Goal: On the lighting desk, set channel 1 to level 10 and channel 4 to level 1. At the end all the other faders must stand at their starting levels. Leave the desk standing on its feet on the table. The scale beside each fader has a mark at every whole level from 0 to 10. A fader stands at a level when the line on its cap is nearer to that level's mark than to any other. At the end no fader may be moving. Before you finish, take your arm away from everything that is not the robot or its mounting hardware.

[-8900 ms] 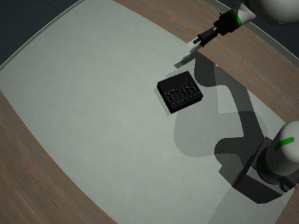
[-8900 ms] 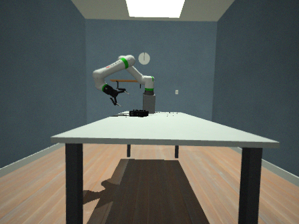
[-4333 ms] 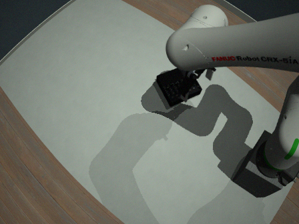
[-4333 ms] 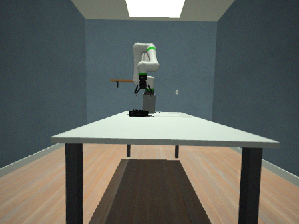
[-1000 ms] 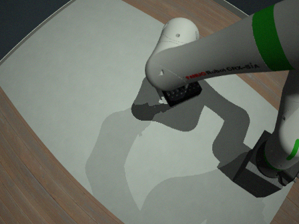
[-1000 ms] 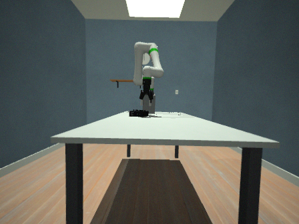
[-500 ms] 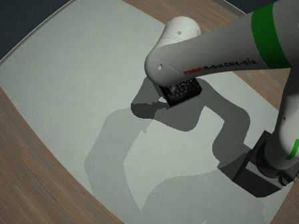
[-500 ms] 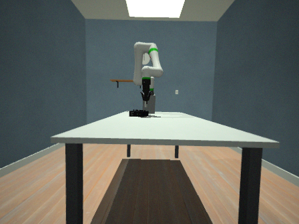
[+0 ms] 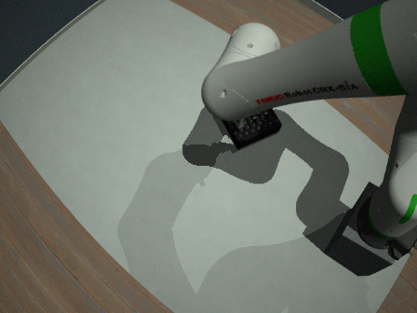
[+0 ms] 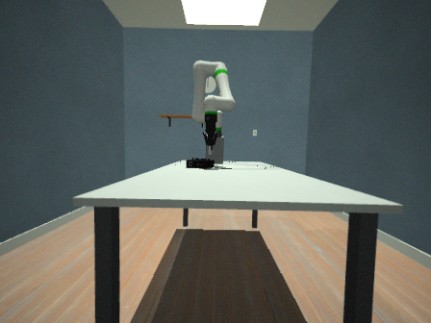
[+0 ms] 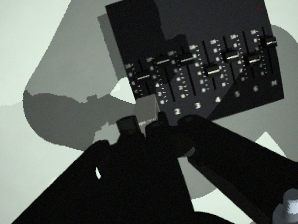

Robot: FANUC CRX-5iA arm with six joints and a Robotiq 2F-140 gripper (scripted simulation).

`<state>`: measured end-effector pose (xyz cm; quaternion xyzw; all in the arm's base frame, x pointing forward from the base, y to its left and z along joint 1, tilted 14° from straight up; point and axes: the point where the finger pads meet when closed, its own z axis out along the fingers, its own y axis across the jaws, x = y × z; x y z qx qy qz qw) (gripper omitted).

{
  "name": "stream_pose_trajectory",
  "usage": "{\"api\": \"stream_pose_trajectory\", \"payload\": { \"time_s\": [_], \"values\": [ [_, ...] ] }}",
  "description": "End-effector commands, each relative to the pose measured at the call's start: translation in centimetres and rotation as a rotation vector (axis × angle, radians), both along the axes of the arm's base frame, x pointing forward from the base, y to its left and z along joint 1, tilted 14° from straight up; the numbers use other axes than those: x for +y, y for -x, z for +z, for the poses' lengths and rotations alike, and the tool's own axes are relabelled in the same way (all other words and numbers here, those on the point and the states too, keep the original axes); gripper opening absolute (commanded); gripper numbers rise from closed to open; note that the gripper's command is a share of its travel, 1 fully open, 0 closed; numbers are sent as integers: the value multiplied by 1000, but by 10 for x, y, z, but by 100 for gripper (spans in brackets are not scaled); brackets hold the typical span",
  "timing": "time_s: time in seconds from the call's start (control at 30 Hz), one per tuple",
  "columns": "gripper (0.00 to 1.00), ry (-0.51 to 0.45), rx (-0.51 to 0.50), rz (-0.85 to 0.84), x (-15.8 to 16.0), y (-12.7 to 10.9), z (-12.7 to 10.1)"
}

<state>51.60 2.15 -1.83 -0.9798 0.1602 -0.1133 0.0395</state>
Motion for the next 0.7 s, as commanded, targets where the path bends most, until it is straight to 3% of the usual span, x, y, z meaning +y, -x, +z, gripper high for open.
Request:
{"api": "stream_pose_trajectory", "payload": {
  "time_s": [0.0, 0.67],
  "values": [
    [0, 0, 0, 0, 0, 0, 0],
    [0, 0, 0, 0, 0, -1, -4]
  ]
}}
